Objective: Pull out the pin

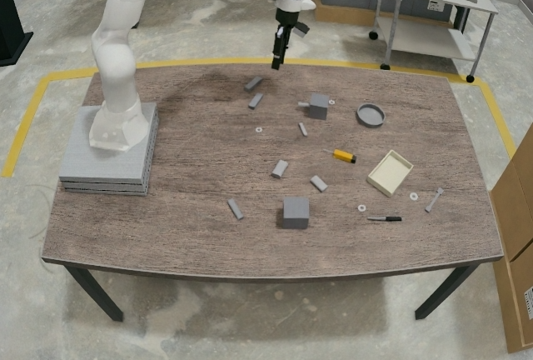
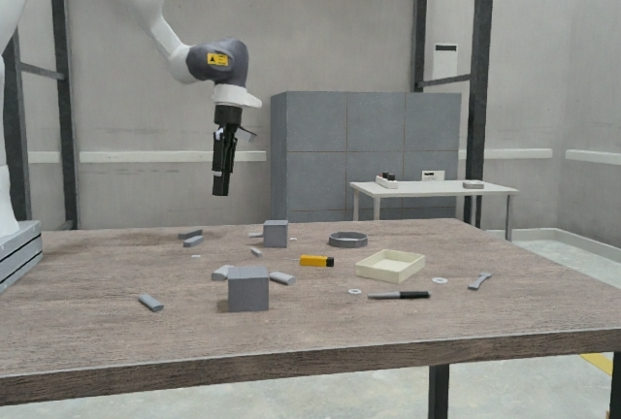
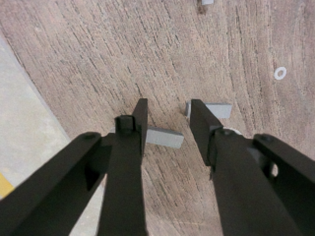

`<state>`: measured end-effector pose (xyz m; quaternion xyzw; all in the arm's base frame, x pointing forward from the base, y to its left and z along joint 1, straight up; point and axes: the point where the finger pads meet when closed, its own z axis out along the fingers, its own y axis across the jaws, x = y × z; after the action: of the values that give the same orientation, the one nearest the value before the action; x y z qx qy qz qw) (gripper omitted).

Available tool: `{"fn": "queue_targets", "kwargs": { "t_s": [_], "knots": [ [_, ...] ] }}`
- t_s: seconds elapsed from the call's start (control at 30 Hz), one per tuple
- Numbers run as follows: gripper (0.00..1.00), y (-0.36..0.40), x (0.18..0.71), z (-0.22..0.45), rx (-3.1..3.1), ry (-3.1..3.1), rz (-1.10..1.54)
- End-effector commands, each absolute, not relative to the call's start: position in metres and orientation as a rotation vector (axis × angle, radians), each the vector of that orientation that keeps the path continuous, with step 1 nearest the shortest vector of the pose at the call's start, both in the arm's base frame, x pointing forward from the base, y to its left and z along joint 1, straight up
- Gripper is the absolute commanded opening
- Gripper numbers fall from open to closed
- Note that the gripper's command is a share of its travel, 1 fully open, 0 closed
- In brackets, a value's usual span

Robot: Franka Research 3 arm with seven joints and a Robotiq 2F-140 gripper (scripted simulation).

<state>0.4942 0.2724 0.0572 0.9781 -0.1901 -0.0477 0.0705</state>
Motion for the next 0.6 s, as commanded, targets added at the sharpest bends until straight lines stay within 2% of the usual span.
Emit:
{"fn": "queue_targets", "kwargs": {
  "t_s": [0.0,0.57],
  "knots": [
    [0.33,0.2724,0.4942,0.0573,2.942,-0.572,-0.143],
    [0.33,0.2715,0.4933,0.055,2.927,-0.636,-0.15]
  ]
}}
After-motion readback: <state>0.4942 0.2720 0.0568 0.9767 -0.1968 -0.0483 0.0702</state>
